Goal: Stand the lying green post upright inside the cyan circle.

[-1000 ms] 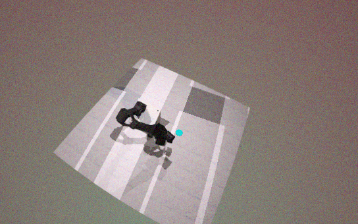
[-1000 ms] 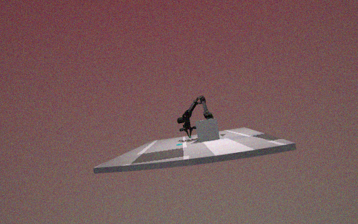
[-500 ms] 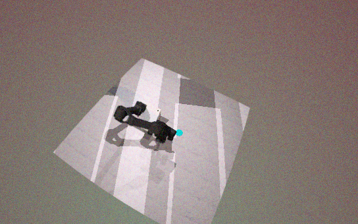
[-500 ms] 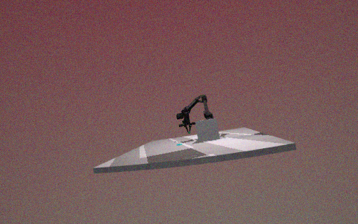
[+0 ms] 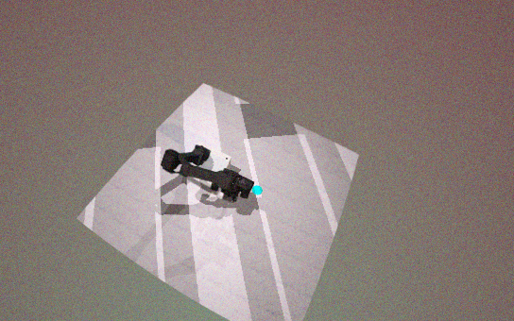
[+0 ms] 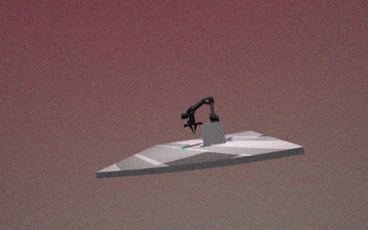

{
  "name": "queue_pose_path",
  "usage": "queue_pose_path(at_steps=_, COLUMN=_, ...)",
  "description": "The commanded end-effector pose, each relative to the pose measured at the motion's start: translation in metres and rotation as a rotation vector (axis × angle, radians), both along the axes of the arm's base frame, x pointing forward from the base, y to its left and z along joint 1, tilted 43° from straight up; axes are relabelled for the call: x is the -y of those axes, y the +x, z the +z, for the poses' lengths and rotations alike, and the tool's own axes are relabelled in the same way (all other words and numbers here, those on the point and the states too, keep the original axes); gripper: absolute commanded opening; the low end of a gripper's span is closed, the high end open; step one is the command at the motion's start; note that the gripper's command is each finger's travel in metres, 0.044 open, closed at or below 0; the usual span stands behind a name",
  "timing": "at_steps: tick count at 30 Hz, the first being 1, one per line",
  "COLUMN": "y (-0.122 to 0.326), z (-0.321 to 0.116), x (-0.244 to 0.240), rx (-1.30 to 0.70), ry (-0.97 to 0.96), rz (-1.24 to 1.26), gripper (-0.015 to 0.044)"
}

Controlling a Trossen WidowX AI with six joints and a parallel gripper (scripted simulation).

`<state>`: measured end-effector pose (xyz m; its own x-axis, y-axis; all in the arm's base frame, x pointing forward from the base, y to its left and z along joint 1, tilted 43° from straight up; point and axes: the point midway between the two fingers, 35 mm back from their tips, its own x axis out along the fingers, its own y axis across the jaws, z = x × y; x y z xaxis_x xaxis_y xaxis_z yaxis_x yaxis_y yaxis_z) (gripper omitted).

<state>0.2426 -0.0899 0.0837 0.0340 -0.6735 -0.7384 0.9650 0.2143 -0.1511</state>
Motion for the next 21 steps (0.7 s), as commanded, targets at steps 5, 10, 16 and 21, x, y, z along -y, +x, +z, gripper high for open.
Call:
queue_pose_path(at_steps=5, y=0.010, z=-0.003, x=-0.009, rx=-0.115, ry=-0.004, rz=0.143, gripper=0.0023)
queue_pose_path(at_steps=10, y=0.016, z=-0.007, x=-0.014, rx=-0.186, ry=-0.005, rz=0.231, gripper=0.0023)
queue_pose_path(at_steps=16, y=0.024, z=-0.010, x=-0.021, rx=-0.287, ry=-0.008, rz=0.346, gripper=0.0023)
queue_pose_path(at_steps=21, y=0.031, z=-0.014, x=-0.028, rx=-0.375, ry=-0.012, rz=0.445, gripper=0.0023)
